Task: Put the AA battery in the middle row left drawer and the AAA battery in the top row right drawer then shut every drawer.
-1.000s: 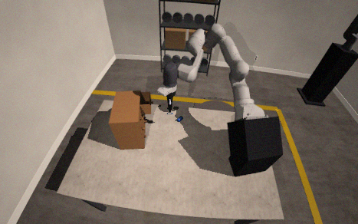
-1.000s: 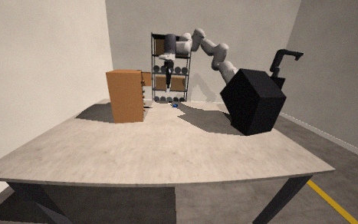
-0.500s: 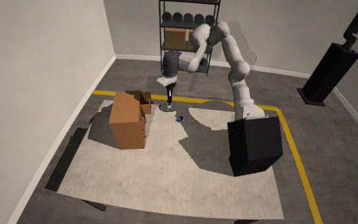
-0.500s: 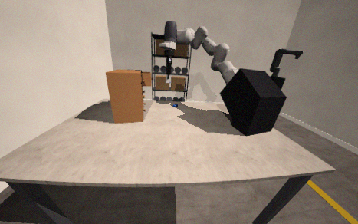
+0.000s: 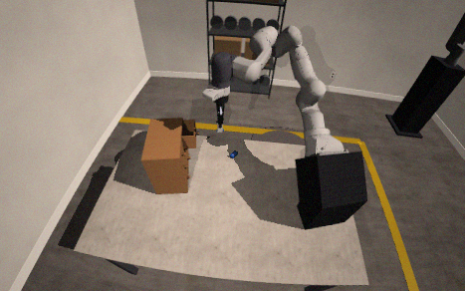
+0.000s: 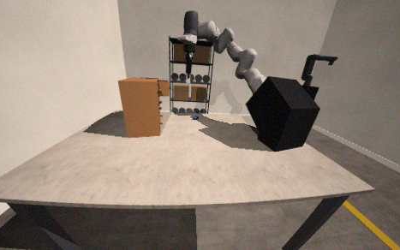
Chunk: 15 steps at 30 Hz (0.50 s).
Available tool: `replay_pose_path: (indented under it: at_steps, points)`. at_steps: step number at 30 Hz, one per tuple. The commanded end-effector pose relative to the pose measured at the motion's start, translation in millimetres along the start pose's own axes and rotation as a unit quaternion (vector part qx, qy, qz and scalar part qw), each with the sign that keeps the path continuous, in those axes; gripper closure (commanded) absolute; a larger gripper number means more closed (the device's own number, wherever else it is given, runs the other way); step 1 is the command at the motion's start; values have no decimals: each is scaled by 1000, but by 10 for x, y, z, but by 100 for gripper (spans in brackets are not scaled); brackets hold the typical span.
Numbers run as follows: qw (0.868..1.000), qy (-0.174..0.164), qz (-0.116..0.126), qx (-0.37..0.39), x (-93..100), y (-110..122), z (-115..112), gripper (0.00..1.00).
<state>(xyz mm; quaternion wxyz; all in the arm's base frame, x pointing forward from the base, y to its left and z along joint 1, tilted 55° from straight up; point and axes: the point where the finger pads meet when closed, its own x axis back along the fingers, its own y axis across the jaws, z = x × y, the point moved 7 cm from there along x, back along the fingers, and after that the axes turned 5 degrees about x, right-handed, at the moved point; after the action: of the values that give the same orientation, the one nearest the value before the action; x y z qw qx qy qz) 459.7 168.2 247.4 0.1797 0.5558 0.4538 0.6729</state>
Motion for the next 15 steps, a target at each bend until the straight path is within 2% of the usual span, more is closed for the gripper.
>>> replay_pose_path:
  at_steps: [1,8,15]
  points:
    - [1000,-8,-4,8,100,21,-38,97]
    - [1000,-8,-4,8,253,20,-35,97]
    - [1000,-8,-4,8,312,20,-34,97]
